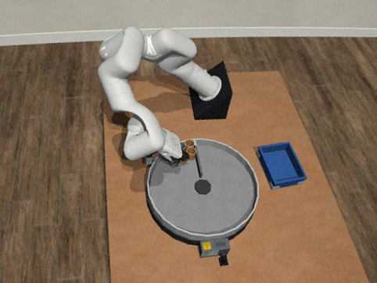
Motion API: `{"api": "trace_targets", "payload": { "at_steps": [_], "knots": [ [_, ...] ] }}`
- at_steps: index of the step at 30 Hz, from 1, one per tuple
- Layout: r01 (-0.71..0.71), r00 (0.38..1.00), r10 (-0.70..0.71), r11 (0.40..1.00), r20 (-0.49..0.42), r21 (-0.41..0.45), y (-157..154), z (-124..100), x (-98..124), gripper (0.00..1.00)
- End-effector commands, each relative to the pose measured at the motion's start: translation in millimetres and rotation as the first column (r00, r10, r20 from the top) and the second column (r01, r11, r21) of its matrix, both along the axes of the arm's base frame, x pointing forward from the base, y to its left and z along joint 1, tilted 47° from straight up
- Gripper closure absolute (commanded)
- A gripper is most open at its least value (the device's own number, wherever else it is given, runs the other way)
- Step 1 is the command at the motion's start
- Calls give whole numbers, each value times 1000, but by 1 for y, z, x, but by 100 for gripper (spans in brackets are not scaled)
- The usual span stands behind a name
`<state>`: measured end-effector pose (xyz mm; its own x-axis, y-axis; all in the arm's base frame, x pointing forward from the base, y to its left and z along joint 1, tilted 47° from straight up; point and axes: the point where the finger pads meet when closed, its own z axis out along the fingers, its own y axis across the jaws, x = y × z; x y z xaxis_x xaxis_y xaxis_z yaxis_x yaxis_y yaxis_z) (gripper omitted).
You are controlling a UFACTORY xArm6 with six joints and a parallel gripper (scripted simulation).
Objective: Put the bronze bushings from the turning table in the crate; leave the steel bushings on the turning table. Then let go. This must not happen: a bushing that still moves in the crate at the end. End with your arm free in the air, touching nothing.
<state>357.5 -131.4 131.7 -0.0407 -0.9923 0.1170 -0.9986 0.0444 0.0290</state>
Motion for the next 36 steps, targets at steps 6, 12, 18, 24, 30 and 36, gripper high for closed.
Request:
{"api": "trace_targets", "payload": {
  "at_steps": [6, 12, 18, 24, 30, 36],
  "knots": [
    [-1, 1000, 1, 1000, 2, 0, 9, 9, 1, 100],
    [-1, 1000, 1, 1000, 2, 0, 22, 21, 2, 100],
    [-1, 1000, 1, 1000, 2, 0, 42, 40, 3, 100],
    [-1, 1000, 1, 1000, 2, 0, 50, 48, 4, 100],
    [-1, 1000, 1, 1000, 2, 0, 50, 48, 4, 100],
    [-1, 1000, 1, 1000, 2, 0, 50, 48, 4, 100]
  ]
}}
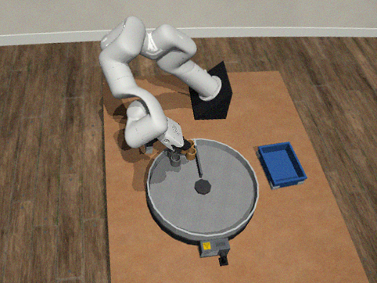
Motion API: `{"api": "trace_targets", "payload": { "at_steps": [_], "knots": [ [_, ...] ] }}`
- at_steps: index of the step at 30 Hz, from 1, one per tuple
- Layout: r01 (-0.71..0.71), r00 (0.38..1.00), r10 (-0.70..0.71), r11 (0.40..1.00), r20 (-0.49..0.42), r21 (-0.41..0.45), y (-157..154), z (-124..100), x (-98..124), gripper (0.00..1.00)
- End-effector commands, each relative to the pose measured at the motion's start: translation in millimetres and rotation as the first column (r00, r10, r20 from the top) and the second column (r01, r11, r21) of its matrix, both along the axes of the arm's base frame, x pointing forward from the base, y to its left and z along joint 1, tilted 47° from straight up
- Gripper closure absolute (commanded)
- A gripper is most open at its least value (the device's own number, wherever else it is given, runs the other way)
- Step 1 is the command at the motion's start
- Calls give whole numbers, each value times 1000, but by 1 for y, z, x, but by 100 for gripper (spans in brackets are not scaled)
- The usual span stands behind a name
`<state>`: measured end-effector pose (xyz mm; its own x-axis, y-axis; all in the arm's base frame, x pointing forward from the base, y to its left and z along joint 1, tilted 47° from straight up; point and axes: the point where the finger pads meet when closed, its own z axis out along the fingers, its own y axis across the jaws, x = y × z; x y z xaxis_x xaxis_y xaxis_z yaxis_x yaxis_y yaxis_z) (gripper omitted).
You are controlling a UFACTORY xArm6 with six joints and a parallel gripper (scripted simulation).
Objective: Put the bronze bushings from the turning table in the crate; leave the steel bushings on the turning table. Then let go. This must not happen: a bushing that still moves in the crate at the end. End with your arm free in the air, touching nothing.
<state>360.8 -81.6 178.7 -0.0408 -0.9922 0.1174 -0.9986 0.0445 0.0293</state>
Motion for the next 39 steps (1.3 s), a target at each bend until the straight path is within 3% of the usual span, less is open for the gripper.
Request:
{"api": "trace_targets", "payload": {
  "at_steps": [1, 9, 15, 22, 24, 39],
  "knots": [
    [-1, 1000, 1, 1000, 2, 0, 1, 1, 1, 100],
    [-1, 1000, 1, 1000, 2, 0, 3, -2, 1, 100],
    [-1, 1000, 1, 1000, 2, 0, 17, -17, 4, 100],
    [-1, 1000, 1, 1000, 2, 0, 56, -58, 11, 100],
    [-1, 1000, 1, 1000, 2, 0, 56, -58, 11, 100],
    [-1, 1000, 1, 1000, 2, 0, 141, -150, 28, 100]
  ]
}}
